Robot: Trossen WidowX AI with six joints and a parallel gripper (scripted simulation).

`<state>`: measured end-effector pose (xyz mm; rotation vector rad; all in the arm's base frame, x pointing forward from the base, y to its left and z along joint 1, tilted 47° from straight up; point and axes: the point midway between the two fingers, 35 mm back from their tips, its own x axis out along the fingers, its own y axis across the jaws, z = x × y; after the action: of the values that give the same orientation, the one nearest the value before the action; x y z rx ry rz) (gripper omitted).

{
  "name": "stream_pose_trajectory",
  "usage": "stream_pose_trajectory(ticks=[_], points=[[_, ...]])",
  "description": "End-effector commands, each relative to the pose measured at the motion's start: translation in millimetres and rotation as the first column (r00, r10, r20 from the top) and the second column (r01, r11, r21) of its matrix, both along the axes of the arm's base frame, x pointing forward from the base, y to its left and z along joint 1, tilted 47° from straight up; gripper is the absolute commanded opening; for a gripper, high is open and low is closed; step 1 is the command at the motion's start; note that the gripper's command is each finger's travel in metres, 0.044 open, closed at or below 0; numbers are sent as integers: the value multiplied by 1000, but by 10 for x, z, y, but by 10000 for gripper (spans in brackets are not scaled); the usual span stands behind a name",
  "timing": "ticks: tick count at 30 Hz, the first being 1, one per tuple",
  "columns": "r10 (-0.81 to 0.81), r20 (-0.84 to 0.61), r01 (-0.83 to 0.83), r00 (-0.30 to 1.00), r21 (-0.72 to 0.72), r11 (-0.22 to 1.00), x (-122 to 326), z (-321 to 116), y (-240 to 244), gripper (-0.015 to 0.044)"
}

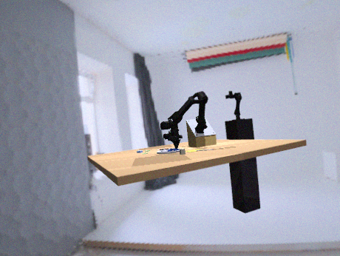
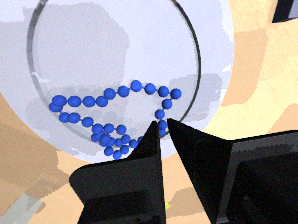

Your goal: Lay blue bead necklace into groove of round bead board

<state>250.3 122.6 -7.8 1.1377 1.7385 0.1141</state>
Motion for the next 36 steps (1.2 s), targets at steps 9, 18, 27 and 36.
stream_pose_trajectory(ticks=[9,18,27,36], points=[[1,0,-1,1000,0,1000,-1,2,0,0],[-1,-5,1,1000,3,1000,-6,38,-41,0],[-2,-6,2,1000,4,1000,-106,19,-71,0],[-2,-6,2,1000,4,1000,-111,-38,-10,0]])
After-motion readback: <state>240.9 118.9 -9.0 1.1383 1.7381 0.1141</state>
